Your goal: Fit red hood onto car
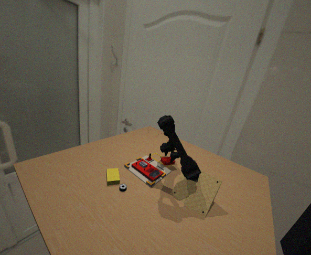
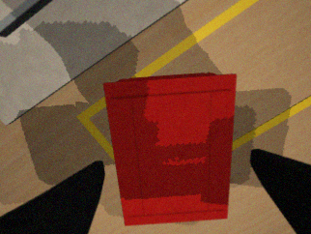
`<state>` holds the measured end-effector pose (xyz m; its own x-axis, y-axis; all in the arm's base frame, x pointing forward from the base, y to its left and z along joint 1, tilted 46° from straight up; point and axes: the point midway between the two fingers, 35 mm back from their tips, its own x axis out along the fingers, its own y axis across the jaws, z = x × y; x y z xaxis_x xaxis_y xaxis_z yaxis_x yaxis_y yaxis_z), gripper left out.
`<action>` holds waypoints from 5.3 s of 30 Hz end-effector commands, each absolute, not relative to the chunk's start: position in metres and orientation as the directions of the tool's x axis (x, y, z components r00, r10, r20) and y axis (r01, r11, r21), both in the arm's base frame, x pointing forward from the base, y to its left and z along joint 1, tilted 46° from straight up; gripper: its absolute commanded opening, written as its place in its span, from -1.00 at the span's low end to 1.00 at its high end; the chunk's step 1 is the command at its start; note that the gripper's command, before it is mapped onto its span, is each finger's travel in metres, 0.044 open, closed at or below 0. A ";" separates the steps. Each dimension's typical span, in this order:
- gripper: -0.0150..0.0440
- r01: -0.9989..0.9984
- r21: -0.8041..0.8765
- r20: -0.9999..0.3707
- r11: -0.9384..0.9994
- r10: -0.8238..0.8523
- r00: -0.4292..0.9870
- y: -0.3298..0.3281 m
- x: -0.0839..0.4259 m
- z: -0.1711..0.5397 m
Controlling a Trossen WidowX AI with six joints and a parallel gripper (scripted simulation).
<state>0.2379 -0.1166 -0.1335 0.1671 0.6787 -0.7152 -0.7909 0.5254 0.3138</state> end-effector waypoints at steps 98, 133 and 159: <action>-0.49 -0.654 0.436 -0.713 0.619 0.680 0.169 -0.148 0.253 -0.045; -0.49 -0.096 0.669 -0.719 0.737 0.675 0.165 -0.078 0.312 0.040; -0.49 0.145 0.705 -0.709 0.694 0.686 0.163 -0.031 0.325 0.064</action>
